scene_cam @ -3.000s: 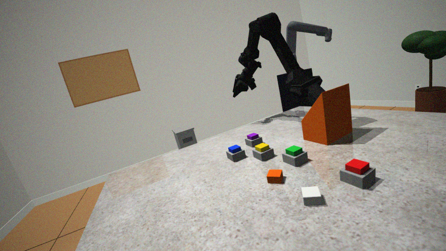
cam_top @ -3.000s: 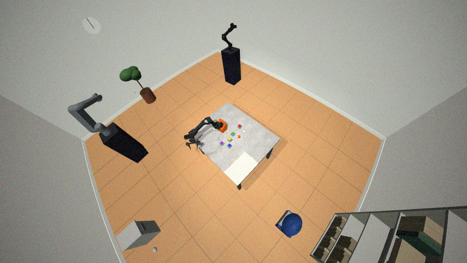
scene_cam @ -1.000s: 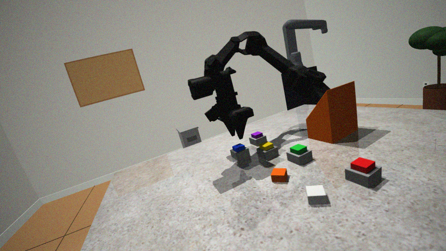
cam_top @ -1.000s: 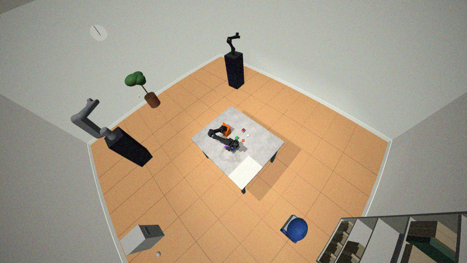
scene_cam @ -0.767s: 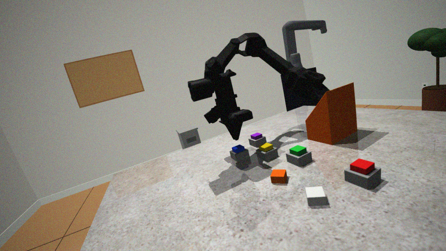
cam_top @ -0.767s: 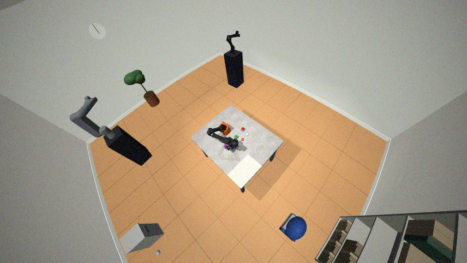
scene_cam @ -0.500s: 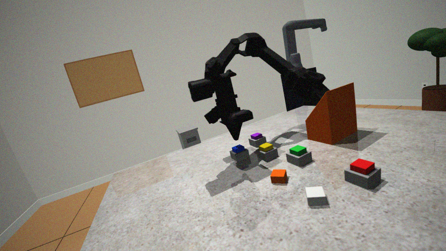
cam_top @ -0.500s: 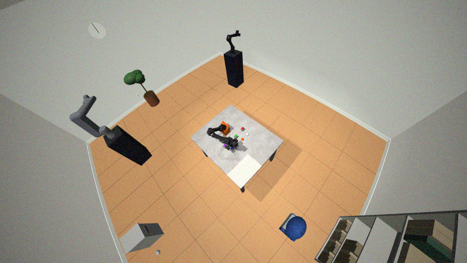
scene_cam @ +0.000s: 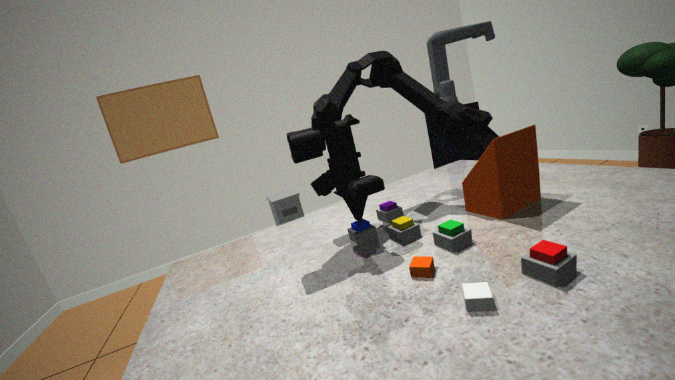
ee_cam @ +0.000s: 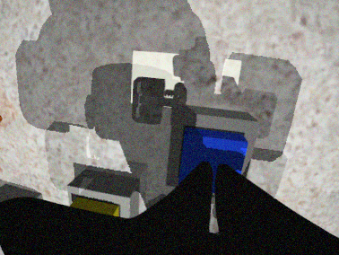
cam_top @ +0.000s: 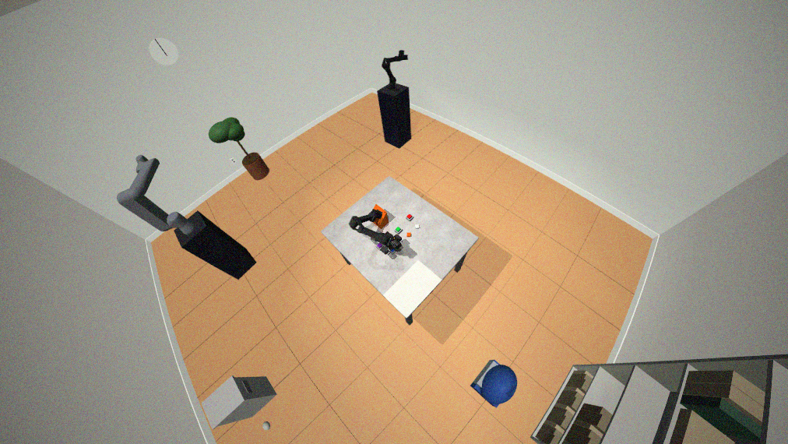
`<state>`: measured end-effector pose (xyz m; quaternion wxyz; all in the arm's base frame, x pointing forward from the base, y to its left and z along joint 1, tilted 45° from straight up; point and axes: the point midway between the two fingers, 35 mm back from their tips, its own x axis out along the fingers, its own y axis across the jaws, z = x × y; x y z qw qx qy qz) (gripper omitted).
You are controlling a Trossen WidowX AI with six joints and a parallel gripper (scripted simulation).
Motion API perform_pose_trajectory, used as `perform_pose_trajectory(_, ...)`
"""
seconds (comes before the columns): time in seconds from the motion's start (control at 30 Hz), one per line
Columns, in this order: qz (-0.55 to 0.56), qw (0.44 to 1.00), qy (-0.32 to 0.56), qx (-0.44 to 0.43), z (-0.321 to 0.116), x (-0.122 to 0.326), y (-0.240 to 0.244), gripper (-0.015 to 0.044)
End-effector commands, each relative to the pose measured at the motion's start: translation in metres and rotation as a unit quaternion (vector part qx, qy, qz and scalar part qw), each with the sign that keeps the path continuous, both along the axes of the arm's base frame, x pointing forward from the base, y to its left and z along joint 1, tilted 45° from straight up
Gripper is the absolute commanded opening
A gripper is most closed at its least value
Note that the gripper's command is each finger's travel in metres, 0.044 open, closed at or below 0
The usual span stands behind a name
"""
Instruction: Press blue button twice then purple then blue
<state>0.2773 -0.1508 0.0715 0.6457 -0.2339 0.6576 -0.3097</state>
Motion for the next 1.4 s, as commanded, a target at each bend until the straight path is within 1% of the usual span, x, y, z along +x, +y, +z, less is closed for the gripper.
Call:
perform_pose_trajectory(0.0, 0.001, 1.0, 0.003, -0.002, -0.005, -0.001, -0.005, 0.002)
perform_pose_trajectory(0.8, 0.001, 1.0, 0.003, -0.002, -0.011, -0.002, -0.011, 0.002)
perform_pose_trajectory(0.97, 0.001, 1.0, 0.003, -0.001, 0.013, 0.0, 0.013, 0.002)
perform_pose_trajectory(1.37, 0.001, 1.0, 0.003, -0.001, 0.005, 0.0, 0.006, 0.002)
